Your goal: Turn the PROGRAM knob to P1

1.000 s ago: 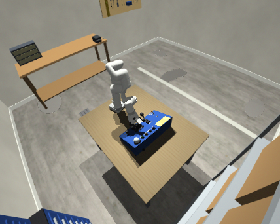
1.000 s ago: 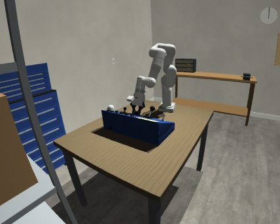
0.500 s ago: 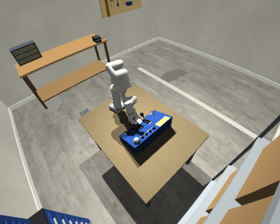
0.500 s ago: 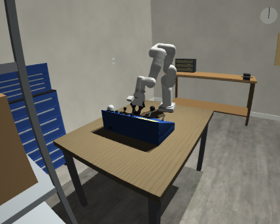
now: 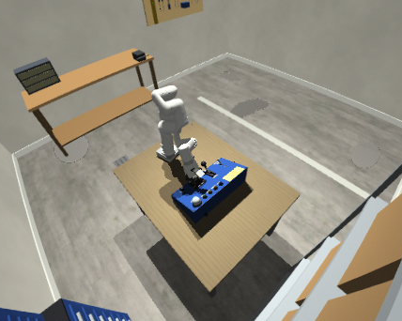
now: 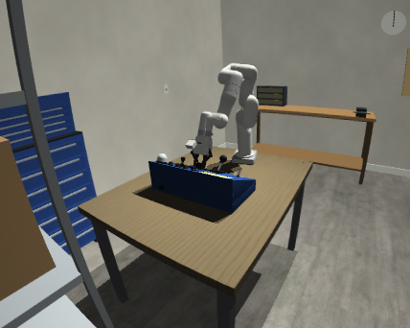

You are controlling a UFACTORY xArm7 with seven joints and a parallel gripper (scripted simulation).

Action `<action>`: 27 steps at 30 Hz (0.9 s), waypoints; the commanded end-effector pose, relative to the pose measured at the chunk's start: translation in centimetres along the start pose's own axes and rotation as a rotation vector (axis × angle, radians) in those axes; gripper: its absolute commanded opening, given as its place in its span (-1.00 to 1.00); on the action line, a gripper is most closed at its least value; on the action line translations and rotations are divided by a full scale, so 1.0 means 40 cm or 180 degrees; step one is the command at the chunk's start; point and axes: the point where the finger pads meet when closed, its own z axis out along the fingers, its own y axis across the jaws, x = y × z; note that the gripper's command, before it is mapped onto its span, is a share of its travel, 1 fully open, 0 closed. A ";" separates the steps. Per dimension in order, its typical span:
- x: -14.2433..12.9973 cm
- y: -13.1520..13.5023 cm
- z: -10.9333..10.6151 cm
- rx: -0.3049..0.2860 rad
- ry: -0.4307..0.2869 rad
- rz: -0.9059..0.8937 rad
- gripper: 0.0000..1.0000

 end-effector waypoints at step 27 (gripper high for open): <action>0.003 0.001 -0.001 -0.0002 0.0007 -0.0173 -1.00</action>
